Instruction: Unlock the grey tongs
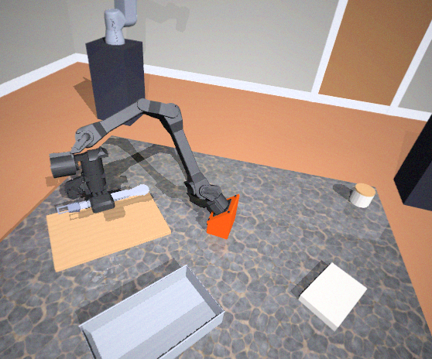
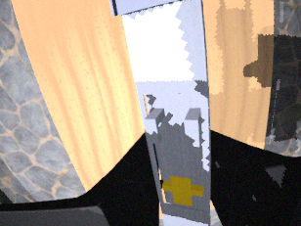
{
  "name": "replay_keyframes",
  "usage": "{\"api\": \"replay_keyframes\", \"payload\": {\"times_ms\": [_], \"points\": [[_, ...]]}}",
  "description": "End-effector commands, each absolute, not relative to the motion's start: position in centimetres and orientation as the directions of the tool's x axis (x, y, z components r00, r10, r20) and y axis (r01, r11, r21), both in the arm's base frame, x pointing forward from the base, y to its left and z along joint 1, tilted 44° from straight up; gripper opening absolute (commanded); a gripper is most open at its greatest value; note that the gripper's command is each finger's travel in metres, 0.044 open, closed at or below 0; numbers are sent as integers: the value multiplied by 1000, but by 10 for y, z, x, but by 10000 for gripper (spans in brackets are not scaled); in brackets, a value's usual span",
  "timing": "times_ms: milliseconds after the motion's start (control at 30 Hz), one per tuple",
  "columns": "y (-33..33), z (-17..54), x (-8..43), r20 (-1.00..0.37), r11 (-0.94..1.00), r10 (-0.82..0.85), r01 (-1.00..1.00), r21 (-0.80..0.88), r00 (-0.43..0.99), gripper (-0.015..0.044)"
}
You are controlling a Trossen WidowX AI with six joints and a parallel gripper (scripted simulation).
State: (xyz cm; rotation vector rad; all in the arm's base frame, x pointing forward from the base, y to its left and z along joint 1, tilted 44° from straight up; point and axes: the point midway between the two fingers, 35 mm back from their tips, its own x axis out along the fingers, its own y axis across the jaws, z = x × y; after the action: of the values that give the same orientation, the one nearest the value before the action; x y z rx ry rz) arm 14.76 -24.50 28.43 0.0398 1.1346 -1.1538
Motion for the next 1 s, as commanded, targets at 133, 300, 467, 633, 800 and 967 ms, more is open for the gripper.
{"api": "replay_keyframes", "payload": {"times_ms": [133, 300, 467, 633, 800, 967], "points": [[-255, 274, 147, -718, 472, -695, 727, -499, -42, -150], [-260, 268, 145, -717, 472, -696, 726, -500, -42, -150], [-266, 262, 144, -715, 471, -698, 726, -502, -42, -150], [-271, 256, 142, -713, 470, -700, 725, -504, -42, -150], [-276, 251, 140, -711, 469, -702, 724, -506, -42, -150], [-277, 250, 139, -711, 469, -702, 724, -506, -42, -150]]}}
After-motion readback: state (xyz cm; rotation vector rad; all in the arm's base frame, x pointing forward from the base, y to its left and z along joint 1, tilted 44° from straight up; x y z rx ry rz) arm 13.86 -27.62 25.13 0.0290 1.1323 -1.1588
